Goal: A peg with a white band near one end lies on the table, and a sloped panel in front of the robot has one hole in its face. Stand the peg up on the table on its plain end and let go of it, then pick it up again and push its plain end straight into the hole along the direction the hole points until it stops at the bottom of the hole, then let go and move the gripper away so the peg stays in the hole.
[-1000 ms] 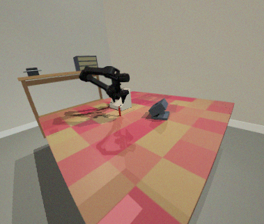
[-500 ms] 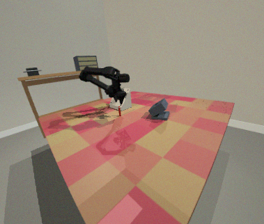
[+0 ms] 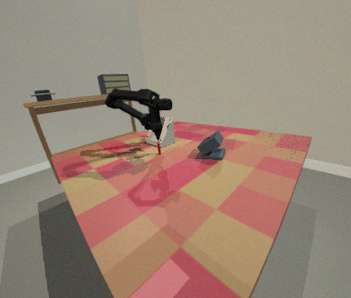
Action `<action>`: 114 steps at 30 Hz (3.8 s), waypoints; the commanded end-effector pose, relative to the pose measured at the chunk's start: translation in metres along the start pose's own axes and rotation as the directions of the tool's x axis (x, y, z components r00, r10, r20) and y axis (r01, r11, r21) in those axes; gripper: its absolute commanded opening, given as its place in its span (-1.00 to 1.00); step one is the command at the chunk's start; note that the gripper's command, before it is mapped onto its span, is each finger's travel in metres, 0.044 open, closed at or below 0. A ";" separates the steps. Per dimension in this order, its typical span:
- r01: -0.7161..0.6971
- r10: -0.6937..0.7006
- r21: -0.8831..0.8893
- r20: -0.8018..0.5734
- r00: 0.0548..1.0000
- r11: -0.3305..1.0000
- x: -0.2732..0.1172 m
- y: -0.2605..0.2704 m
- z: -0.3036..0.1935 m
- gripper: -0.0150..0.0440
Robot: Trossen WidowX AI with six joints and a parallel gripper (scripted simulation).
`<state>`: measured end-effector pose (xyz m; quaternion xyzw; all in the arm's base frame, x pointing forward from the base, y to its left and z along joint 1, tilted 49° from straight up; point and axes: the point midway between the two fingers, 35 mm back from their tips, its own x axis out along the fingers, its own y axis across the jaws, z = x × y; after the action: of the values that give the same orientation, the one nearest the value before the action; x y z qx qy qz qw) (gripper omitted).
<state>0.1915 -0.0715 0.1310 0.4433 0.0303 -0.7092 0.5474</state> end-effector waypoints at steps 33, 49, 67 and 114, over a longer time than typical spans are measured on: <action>-0.003 0.003 0.588 0.000 1.000 0.809 0.011 0.001 0.000 1.00; 0.000 0.002 0.589 -0.004 1.000 0.808 0.038 0.002 -0.002 1.00; -0.009 0.008 0.589 0.004 1.000 0.808 0.066 0.001 0.002 1.00; 0.027 0.003 0.569 -0.052 0.999 0.822 -0.004 0.003 -0.005 -0.49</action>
<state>0.1955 -0.0753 0.1255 0.6011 -0.1689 -0.6789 0.3863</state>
